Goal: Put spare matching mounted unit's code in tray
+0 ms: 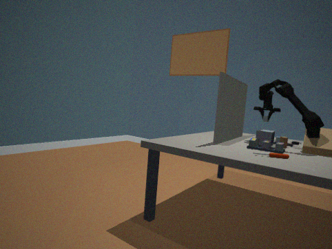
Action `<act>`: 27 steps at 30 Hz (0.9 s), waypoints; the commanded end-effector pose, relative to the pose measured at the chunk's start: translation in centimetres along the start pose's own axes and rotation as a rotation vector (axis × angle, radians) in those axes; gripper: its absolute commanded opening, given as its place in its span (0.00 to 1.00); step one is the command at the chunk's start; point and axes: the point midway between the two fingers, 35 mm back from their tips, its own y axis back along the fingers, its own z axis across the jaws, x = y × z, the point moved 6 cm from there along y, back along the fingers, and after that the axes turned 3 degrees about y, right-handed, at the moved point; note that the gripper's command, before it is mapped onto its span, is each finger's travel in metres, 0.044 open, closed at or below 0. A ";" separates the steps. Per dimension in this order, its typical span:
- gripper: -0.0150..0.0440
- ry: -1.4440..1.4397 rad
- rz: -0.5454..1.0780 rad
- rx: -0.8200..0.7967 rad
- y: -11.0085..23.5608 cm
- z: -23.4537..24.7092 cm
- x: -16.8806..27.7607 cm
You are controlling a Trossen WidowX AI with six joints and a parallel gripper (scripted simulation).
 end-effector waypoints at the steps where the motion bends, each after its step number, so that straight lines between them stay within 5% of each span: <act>1: 0.25 -0.003 0.002 -0.004 -0.4 0.1 0.0; 27: 0.25 -0.003 0.001 -0.005 -2.8 0.5 -0.2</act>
